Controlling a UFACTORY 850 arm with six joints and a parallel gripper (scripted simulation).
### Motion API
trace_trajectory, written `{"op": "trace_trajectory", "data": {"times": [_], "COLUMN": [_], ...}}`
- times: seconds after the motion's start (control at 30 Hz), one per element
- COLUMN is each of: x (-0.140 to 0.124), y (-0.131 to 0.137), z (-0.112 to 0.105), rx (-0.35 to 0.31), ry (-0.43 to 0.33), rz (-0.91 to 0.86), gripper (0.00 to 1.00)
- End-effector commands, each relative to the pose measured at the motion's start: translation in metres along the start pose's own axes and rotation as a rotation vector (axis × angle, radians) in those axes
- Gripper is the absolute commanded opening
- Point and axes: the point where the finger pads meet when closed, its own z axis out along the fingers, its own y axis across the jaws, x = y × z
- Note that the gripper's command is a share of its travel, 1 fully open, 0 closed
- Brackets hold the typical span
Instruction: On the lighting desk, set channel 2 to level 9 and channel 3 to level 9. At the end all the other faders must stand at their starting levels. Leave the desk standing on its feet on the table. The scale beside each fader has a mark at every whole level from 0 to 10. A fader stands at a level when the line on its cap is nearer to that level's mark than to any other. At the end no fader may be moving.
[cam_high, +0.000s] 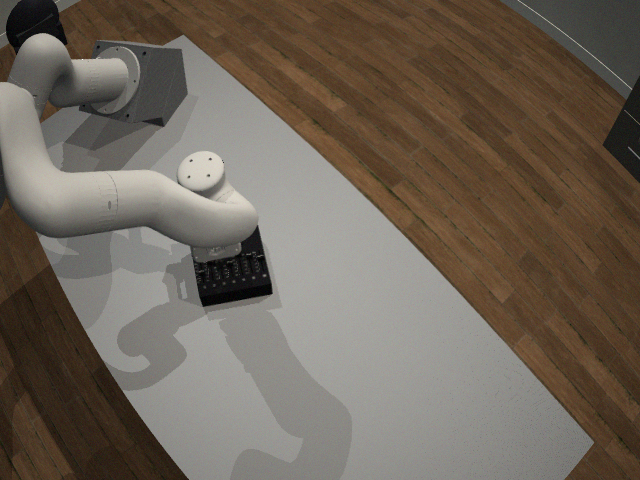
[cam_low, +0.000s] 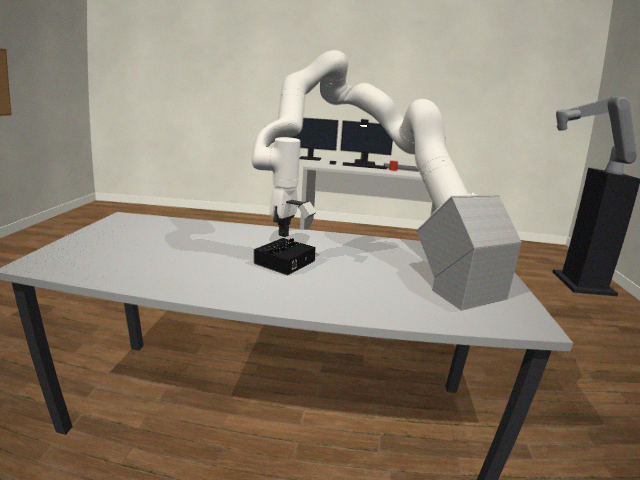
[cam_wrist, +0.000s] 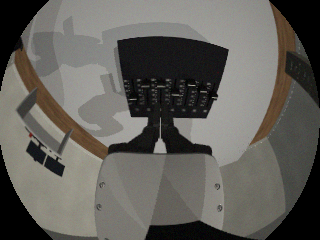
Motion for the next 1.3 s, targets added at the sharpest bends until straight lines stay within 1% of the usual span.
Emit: {"op": "trace_trajectory", "data": {"times": [0.0, 0.53, 0.57, 0.7, 0.87, 0.93, 1.27], "x": [-0.001, -0.001, -0.001, -0.001, -0.001, -0.001, -0.001], "y": [0.000, 0.000, 0.000, 0.000, 0.000, 0.000, 0.000], "z": [-0.009, -0.012, -0.012, -0.015, -0.029, -0.029, -0.075], "rx": [-0.001, -0.001, -0.001, -0.001, -0.001, -0.001, -0.001], "ry": [-0.001, -0.001, -0.001, -0.001, -0.001, -0.001, -0.001], "rz": [0.000, 0.000, 0.000, 0.000, 0.000, 0.000, 0.000], "gripper": [0.00, 0.00, 1.00, 1.00, 1.00, 1.00, 1.00]}}
